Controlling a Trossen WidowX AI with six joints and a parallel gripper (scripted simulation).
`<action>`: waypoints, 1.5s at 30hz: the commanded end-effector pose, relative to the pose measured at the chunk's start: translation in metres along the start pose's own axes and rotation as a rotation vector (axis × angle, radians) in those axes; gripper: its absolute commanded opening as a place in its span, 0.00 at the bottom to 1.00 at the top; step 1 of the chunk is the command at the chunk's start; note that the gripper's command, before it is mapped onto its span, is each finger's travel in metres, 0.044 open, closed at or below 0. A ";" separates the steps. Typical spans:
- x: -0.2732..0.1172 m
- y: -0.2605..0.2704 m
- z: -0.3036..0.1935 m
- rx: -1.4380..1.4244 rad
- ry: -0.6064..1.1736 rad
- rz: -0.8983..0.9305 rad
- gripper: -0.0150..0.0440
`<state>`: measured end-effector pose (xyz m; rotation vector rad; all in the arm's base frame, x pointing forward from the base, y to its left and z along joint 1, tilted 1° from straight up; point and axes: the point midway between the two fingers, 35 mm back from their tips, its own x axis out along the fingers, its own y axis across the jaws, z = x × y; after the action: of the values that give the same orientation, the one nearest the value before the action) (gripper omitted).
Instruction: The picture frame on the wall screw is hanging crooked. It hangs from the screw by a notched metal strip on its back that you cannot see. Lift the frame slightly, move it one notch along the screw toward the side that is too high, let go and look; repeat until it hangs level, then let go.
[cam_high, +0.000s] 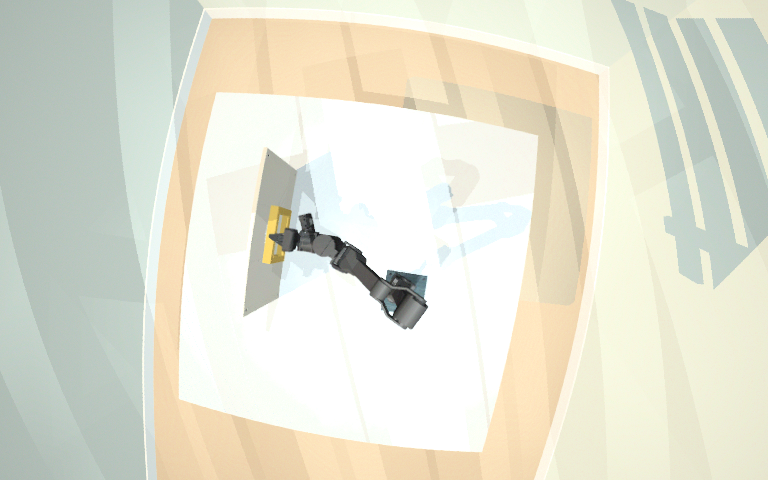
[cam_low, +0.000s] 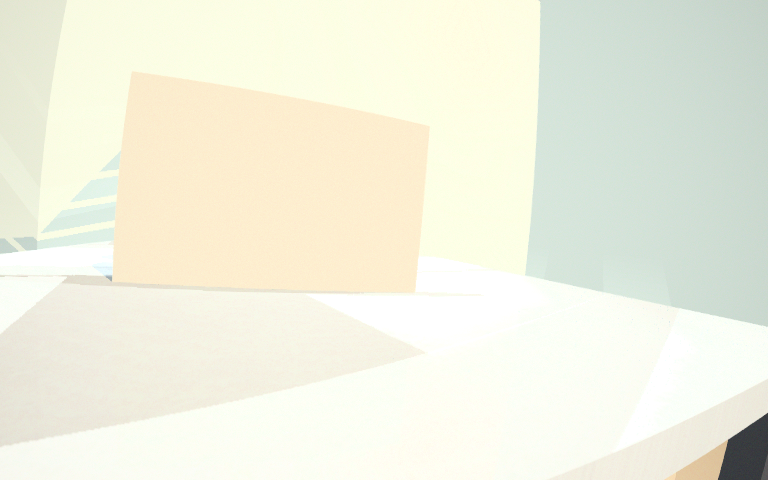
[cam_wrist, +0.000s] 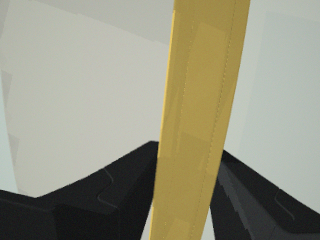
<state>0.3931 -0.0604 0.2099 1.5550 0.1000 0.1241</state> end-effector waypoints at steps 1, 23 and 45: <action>0.000 0.000 0.000 -0.005 0.000 0.000 0.43; -0.100 -0.005 0.001 -0.427 0.002 -0.002 0.69; -0.197 0.033 0.002 -0.426 0.000 -0.012 0.69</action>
<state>0.1984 -0.0899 0.2401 1.1296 0.0768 0.1272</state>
